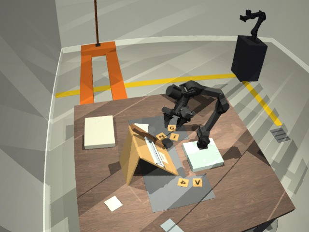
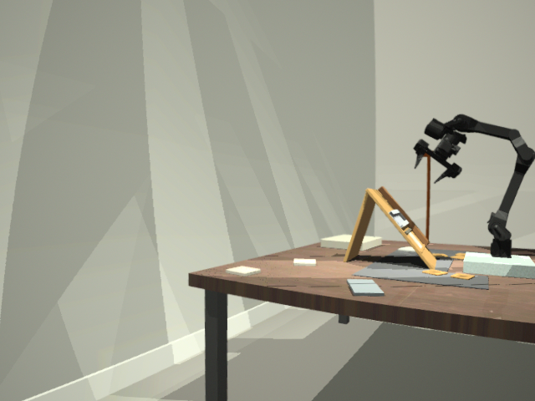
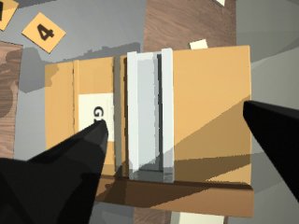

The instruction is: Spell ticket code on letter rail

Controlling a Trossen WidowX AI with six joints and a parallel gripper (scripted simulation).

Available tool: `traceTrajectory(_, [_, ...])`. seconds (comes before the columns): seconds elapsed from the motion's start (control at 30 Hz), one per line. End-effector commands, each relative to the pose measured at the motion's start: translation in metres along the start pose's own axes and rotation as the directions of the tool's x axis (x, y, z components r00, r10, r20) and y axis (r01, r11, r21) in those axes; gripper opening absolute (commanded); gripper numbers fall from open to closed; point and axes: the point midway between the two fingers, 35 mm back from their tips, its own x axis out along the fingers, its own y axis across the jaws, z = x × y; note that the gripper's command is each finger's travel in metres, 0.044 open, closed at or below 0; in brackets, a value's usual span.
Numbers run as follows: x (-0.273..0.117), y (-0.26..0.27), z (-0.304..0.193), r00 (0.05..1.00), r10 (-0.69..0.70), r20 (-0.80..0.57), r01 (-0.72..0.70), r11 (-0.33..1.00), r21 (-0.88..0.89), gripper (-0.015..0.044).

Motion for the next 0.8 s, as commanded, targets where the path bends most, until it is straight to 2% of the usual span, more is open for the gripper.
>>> traceTrajectory(0.0, [0.018,0.006,-0.036,0.996,0.05,-0.075,-0.037,0.987,0.159,0.034])
traceTrajectory(0.2, [0.051,0.04,-0.124,0.956,0.195,-0.221,-0.048,0.844,0.535,0.034])
traceTrajectory(0.4, [0.073,0.102,-0.199,0.879,0.376,-0.295,0.034,0.567,0.823,0.034])
traceTrajectory(0.63, [0.084,0.195,-0.257,0.765,0.577,-0.287,0.217,0.189,0.958,0.034])
traceTrajectory(0.77, [0.085,0.205,-0.261,0.752,0.596,-0.281,0.239,0.151,0.959,0.034])
